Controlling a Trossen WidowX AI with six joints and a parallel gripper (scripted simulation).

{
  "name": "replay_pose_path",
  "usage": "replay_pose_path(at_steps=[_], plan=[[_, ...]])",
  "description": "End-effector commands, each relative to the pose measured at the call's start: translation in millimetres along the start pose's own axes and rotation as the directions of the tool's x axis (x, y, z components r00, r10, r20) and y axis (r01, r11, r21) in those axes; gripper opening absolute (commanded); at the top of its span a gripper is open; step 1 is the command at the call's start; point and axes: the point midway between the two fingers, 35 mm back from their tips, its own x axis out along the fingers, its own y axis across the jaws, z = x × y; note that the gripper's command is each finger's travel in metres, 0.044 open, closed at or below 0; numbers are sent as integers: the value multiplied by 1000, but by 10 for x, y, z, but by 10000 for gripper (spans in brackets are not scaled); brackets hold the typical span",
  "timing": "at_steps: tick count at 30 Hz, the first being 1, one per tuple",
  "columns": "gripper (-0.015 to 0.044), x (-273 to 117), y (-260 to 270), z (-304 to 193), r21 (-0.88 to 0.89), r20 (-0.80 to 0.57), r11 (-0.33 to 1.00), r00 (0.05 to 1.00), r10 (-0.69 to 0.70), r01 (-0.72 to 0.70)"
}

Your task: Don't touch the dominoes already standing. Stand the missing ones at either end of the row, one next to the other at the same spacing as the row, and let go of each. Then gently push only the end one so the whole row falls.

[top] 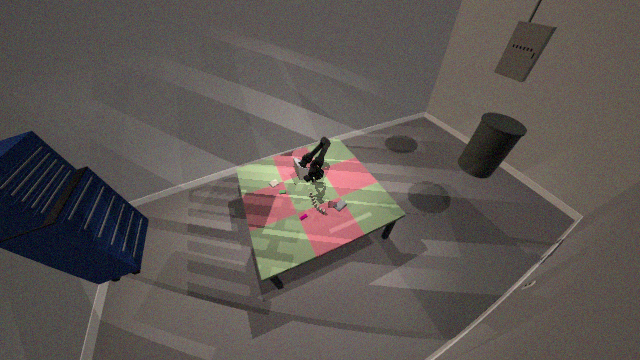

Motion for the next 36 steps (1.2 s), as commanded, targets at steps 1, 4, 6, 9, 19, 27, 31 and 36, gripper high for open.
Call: replay_pose_path(at_steps=[1, 4, 6, 9, 19, 27, 31, 36], plan=[[107, 58, -352, -288, 341, 2, 940, 999, 33, -31], [107, 62, -369, -305, 360, 2, 932, 999, 35, -34], [107, 62, -369, -305, 360, 2, 932, 999, 35, -34], [107, 62, -369, -305, 360, 2, 932, 999, 35, -34], [107, 500, -410, -245, 361, 2, 932, 1000, 26, -25], [107, 949, -389, -239, 361, 4, 932, 1000, 27, -27], [107, 1162, -357, -260, 360, 4, 932, 999, 32, -31], [107, 1377, -307, -300, 359, 4, 932, 999, 41, -39]])
